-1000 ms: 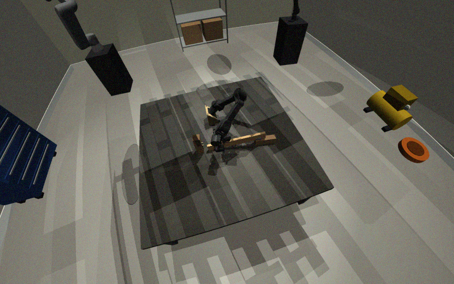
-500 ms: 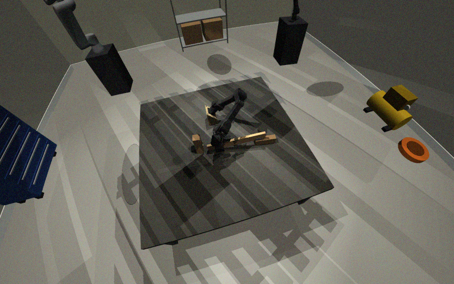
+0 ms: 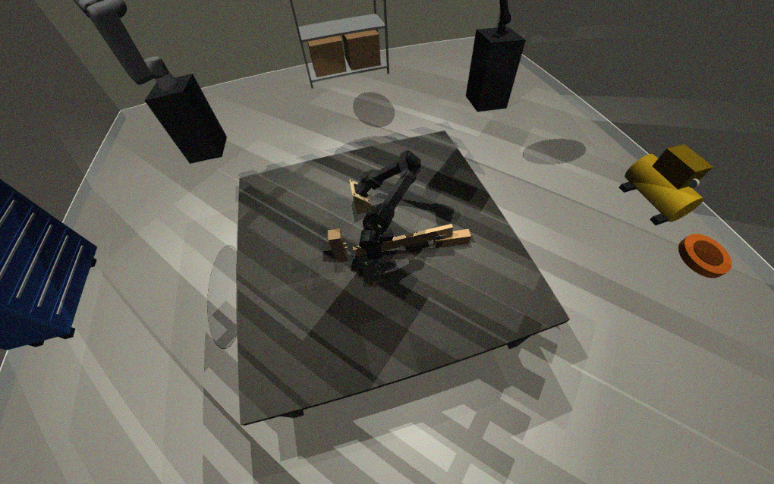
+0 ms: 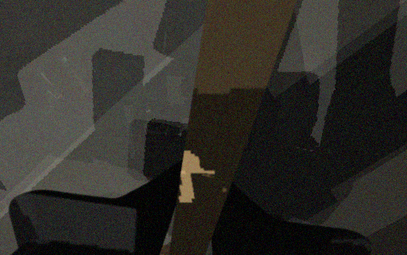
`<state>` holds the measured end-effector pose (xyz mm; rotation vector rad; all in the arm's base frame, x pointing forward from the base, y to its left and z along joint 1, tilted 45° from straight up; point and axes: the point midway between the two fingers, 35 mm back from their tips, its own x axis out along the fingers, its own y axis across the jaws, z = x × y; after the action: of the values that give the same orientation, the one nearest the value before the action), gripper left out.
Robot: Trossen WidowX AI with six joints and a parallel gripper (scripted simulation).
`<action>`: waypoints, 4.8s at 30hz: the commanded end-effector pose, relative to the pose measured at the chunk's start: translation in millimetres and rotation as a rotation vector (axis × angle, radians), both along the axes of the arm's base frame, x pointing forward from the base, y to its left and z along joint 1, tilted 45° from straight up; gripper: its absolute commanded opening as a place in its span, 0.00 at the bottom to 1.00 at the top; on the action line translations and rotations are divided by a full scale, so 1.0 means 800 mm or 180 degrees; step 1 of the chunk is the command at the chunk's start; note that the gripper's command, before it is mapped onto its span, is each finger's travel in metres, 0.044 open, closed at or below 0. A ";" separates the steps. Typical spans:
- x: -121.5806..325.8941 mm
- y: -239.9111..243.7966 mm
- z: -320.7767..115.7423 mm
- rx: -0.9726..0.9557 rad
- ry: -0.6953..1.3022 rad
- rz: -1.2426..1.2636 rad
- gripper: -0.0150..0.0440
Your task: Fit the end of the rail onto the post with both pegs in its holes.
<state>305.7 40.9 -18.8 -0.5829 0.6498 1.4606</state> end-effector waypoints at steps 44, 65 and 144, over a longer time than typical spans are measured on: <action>0.004 -0.018 0.018 0.0011 0.0009 -0.0003 0.25; 0.004 -0.028 0.027 0.0010 0.0009 -0.0003 0.25; 0.002 -0.045 0.044 0.0007 0.0010 -0.0003 0.25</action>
<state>306.6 7.5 13.8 -0.5738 0.6504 1.4686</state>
